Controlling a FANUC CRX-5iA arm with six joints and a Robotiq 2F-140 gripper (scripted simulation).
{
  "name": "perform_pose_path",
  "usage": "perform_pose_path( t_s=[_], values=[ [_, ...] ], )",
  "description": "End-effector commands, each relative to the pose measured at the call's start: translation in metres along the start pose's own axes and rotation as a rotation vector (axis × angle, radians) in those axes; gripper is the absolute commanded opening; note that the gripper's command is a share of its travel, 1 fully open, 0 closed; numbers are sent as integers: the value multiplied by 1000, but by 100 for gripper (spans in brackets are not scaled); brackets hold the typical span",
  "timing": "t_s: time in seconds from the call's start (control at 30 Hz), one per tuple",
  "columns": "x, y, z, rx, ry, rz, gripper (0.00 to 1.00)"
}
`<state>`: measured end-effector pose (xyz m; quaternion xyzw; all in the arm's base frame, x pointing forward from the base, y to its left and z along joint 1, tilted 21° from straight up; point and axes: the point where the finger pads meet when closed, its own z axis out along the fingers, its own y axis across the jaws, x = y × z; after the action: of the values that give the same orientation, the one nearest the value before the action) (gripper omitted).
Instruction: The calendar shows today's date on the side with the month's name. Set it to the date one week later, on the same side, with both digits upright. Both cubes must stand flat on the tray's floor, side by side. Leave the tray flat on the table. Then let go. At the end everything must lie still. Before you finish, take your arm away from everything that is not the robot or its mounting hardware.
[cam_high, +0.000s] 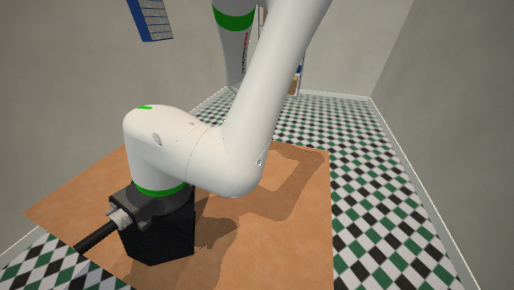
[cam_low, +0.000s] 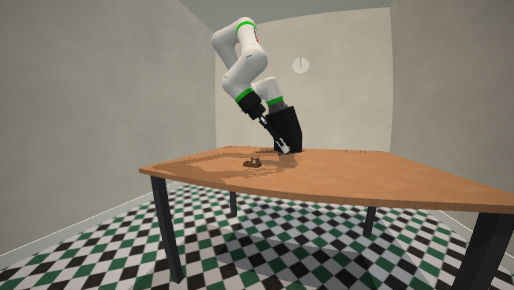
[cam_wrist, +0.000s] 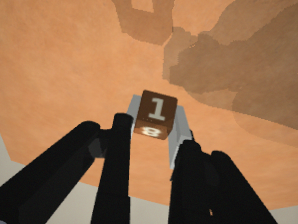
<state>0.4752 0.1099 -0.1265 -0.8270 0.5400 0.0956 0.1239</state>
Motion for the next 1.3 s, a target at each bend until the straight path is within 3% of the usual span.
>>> perform_pose_path(
  t_s=[0.0,1.27],
  values=[
    [1,-3,-1,9,-135,-12,17],
    [13,-3,11,9,-135,-12,17]
  ],
)
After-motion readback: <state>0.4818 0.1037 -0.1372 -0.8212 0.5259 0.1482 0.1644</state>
